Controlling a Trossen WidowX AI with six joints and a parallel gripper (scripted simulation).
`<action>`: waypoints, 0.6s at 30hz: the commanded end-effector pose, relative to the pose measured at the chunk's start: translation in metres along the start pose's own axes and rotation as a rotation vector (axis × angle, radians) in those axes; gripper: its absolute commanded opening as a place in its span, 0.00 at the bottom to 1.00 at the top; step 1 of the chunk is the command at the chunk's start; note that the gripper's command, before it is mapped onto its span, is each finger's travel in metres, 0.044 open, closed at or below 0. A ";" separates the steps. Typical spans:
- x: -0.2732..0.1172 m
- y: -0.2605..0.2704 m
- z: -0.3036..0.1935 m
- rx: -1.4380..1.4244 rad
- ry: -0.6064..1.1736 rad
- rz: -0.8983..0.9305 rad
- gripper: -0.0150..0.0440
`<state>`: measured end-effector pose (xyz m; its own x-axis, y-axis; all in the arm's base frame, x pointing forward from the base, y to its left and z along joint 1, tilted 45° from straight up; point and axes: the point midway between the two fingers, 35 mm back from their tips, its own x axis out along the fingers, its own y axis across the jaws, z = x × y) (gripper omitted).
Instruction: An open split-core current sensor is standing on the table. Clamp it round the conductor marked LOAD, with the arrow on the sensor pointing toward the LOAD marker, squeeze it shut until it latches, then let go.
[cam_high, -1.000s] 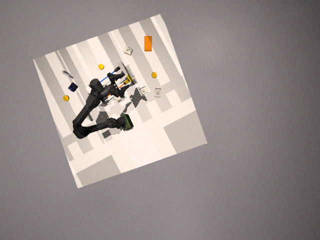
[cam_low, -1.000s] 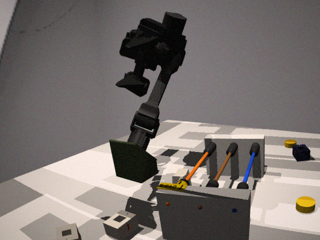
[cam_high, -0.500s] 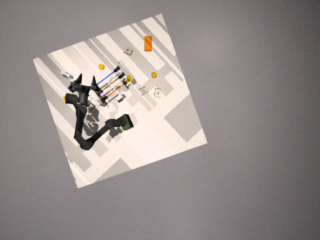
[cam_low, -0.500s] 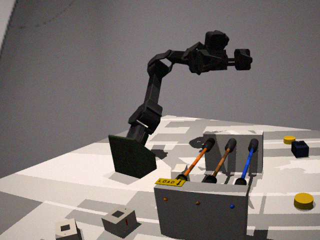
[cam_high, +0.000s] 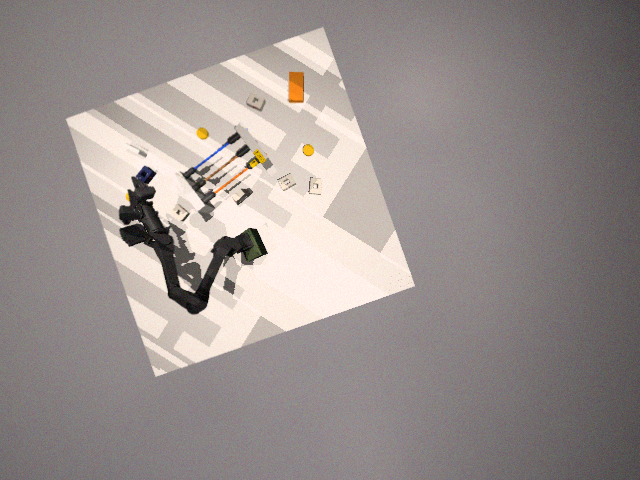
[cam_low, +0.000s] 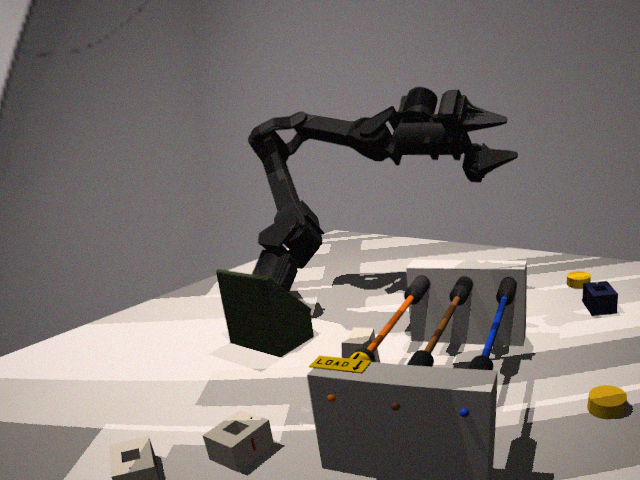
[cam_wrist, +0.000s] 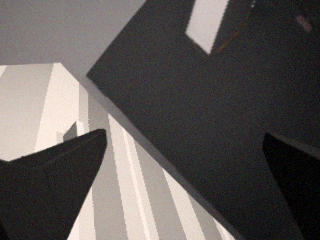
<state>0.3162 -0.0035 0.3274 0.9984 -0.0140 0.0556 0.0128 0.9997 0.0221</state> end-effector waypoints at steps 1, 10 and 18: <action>0.000 0.003 -0.006 -0.022 0.010 0.012 1.00; 0.032 -0.066 -0.079 0.012 0.364 -0.138 1.00; 0.034 -0.144 -0.169 0.180 0.742 -0.242 1.00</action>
<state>0.3602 -0.1239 0.1862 0.8157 -0.1705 -0.5528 0.2591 0.9621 0.0856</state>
